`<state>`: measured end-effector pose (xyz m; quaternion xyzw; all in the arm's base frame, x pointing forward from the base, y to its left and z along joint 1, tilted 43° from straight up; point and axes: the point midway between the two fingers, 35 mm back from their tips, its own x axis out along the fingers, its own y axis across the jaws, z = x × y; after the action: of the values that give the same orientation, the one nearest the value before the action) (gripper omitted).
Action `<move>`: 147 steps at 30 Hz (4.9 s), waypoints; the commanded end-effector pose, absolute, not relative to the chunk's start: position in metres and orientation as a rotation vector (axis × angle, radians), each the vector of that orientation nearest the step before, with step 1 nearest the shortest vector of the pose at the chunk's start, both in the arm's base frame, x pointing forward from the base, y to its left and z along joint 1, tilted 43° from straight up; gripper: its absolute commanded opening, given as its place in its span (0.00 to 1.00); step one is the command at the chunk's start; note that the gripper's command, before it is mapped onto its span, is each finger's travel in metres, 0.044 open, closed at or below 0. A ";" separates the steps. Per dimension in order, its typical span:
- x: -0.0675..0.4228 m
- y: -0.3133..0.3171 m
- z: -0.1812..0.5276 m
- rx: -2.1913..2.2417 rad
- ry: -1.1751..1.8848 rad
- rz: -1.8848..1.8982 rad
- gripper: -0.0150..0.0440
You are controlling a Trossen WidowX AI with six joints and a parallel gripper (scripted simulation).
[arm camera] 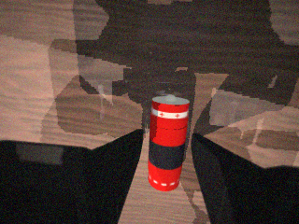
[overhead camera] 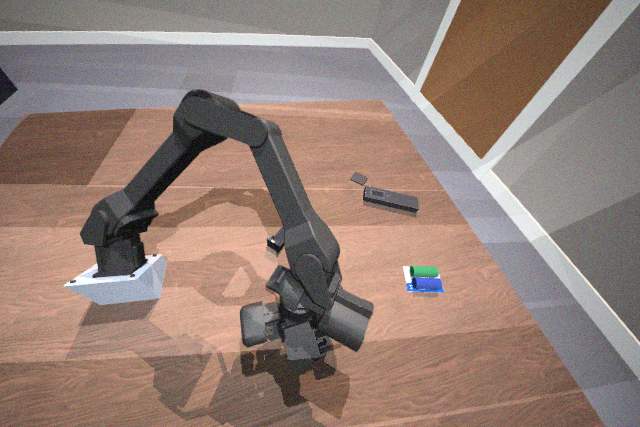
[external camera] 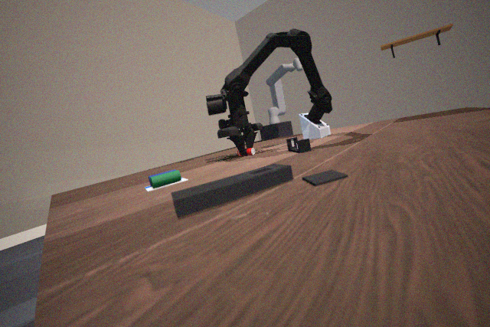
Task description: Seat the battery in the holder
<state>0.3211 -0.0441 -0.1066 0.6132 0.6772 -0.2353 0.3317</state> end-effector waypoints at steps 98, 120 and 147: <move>0.308 0.094 0.048 1.582 1.419 -1.780 0.39; 0.315 0.105 0.051 1.541 1.405 -1.800 0.39; 0.321 0.112 0.053 1.601 1.433 -1.769 0.39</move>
<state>0.3185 0.1077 0.0530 0.5539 0.5008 -0.6388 0.1851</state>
